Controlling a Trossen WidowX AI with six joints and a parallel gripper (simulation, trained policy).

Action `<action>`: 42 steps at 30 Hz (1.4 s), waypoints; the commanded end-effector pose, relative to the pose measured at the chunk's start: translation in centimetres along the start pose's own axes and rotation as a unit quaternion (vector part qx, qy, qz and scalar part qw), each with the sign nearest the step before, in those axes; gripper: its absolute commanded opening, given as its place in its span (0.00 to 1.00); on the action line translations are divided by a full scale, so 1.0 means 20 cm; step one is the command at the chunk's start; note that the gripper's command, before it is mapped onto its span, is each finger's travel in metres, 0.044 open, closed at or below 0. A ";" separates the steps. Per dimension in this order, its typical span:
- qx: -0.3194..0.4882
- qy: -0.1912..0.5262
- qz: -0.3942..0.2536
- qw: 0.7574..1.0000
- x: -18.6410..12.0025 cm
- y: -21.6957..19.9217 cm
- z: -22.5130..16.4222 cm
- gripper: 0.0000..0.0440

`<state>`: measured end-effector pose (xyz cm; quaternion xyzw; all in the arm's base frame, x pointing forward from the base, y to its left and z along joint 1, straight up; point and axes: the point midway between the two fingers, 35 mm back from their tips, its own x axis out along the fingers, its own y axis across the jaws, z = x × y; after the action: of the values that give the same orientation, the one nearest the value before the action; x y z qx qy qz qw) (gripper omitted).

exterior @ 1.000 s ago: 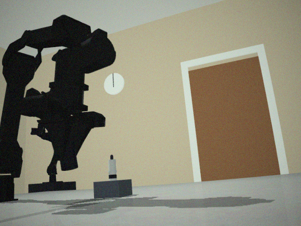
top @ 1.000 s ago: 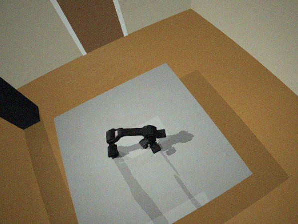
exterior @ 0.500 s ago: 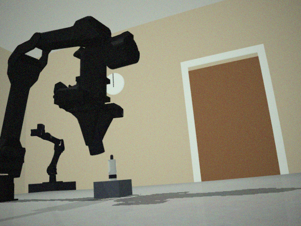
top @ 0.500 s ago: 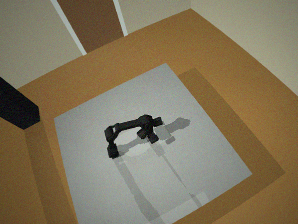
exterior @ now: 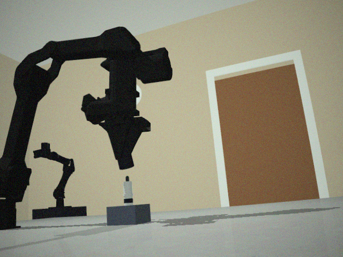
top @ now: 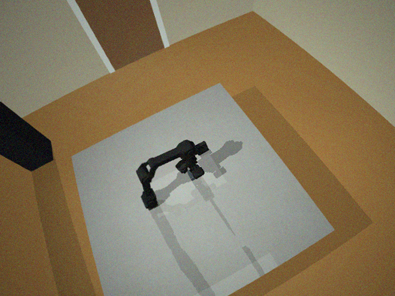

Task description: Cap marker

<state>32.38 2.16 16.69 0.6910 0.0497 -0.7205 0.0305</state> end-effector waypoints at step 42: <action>-0.028 -0.075 -0.012 0.997 0.36 -0.09 0.09 0.17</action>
<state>31.72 4.12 10.47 0.6588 0.0703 -0.7477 0.0451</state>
